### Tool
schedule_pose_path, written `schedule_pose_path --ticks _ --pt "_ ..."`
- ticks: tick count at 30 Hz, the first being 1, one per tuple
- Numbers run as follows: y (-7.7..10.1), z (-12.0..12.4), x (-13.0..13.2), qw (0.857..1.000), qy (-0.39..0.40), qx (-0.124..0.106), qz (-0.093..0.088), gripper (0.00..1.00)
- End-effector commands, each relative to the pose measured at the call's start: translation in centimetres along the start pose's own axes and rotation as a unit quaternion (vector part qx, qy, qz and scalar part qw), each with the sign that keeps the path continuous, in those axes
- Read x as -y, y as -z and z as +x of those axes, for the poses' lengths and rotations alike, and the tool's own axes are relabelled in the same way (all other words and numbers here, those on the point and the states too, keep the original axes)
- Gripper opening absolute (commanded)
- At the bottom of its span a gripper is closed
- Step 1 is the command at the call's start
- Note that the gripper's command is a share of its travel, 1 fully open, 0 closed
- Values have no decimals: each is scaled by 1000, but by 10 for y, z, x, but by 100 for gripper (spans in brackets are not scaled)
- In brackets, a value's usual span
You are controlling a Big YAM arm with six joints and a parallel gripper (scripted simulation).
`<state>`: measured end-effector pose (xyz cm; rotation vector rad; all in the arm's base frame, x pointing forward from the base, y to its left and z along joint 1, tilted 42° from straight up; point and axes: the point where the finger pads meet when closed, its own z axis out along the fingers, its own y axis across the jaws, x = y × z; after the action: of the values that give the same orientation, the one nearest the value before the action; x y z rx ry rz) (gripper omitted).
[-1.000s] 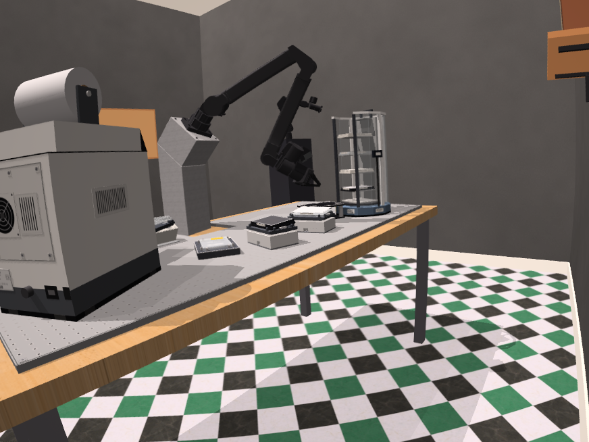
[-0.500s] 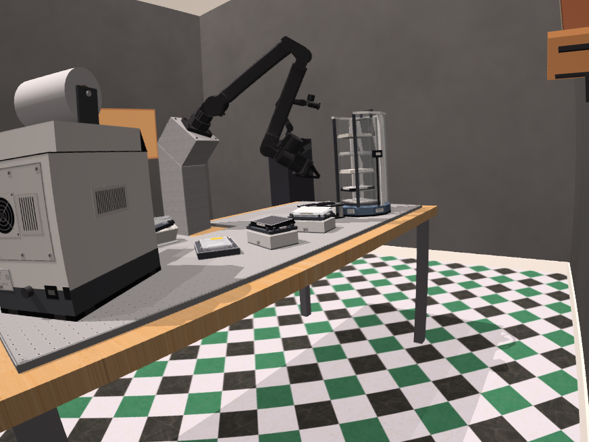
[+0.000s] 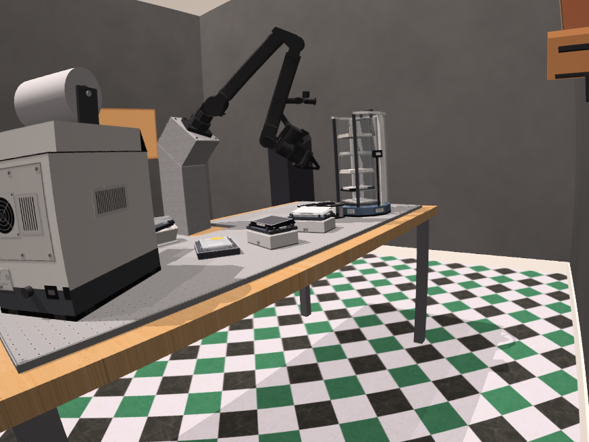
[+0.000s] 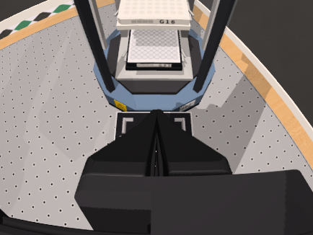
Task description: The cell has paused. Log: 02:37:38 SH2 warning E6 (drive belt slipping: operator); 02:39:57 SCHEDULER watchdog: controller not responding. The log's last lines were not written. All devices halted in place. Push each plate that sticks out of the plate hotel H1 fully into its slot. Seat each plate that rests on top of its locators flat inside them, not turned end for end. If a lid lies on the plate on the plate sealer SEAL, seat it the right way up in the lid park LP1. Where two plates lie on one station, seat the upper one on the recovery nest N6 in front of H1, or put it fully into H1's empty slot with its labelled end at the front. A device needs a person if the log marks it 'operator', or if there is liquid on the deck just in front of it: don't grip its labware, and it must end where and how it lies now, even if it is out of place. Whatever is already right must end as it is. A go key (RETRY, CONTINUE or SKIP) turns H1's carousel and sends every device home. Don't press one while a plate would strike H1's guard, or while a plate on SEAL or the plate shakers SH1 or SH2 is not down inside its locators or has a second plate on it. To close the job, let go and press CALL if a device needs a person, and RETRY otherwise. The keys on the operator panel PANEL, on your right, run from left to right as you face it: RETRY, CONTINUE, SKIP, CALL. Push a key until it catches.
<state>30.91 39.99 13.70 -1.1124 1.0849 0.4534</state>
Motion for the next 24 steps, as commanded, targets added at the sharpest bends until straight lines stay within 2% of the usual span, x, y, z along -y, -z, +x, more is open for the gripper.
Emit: schedule_pose_path --ticks 1,24 --pt "8 -10 -8 1000 -5 -3 -10 0" --pt "34 -59 -6 1000 -2 0 -8 0"
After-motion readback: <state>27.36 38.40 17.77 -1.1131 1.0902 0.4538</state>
